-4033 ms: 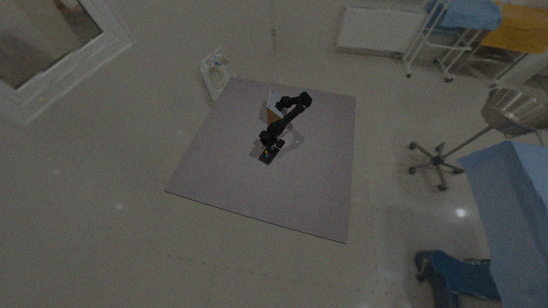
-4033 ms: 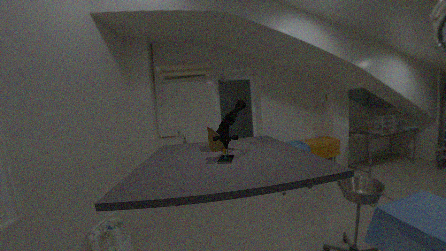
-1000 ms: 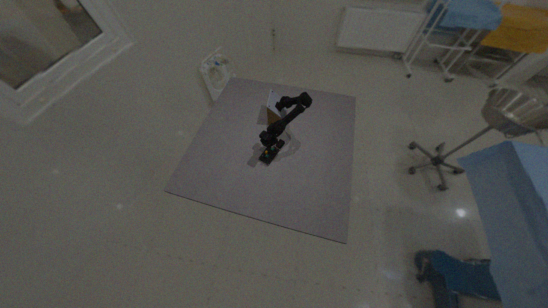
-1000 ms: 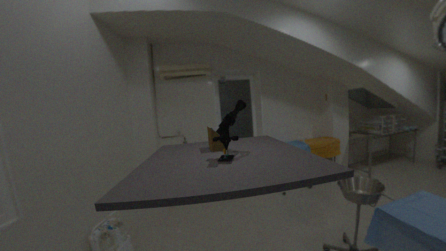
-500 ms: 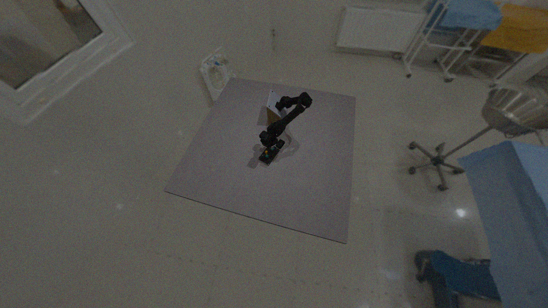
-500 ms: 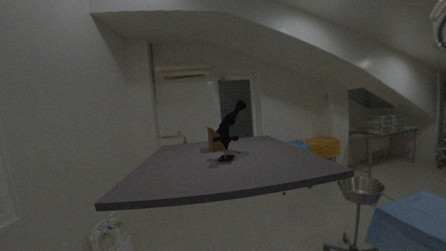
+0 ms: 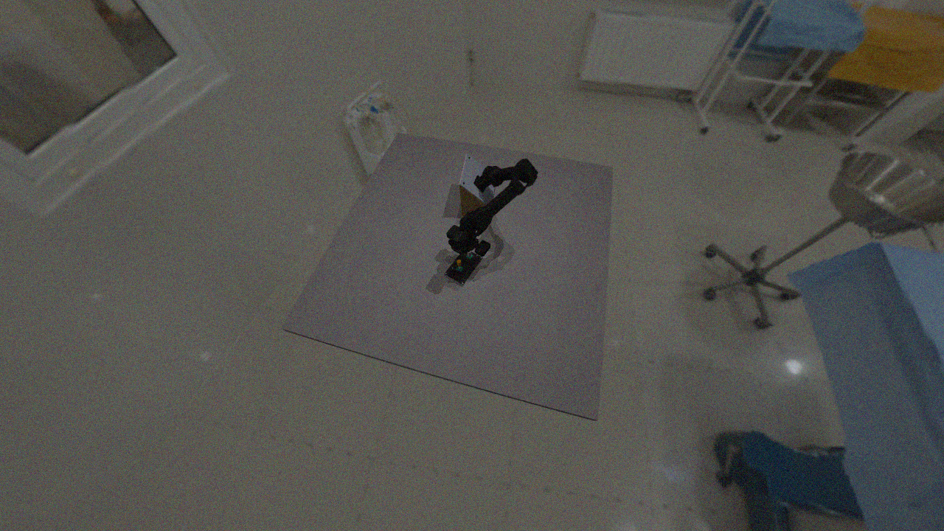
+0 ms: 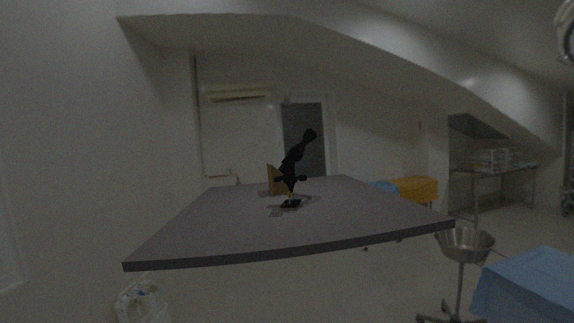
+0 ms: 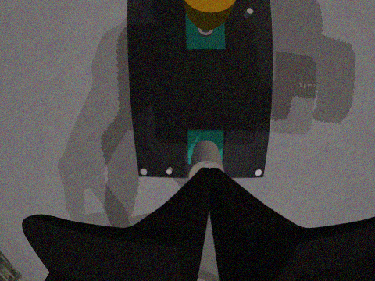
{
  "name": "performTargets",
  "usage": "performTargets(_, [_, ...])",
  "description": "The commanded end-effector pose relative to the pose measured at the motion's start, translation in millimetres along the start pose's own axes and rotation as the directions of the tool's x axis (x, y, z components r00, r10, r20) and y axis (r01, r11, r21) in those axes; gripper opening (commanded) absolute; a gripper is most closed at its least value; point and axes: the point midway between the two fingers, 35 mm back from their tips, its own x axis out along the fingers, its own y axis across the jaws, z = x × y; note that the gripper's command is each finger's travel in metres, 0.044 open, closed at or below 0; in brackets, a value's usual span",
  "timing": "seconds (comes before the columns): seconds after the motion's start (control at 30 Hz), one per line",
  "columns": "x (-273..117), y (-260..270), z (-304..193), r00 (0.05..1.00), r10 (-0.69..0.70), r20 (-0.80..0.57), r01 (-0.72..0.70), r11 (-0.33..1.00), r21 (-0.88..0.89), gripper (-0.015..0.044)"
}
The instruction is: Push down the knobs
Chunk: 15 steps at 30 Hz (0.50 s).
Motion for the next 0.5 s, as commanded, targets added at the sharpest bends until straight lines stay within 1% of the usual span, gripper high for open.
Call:
performTargets(0.0, [1, 3, 0, 1.000, -0.003, -0.009, 0.002, 1.000, -0.019, 0.0000])
performTargets(0.43, [-18, 3, 0, 1.000, -0.003, -0.009, 0.003, 1.000, -0.019, 0.0000])
performTargets(0.47, [-13, 3, -1, 1.000, 0.002, -0.016, -0.002, 1.000, -0.013, 0.0026])
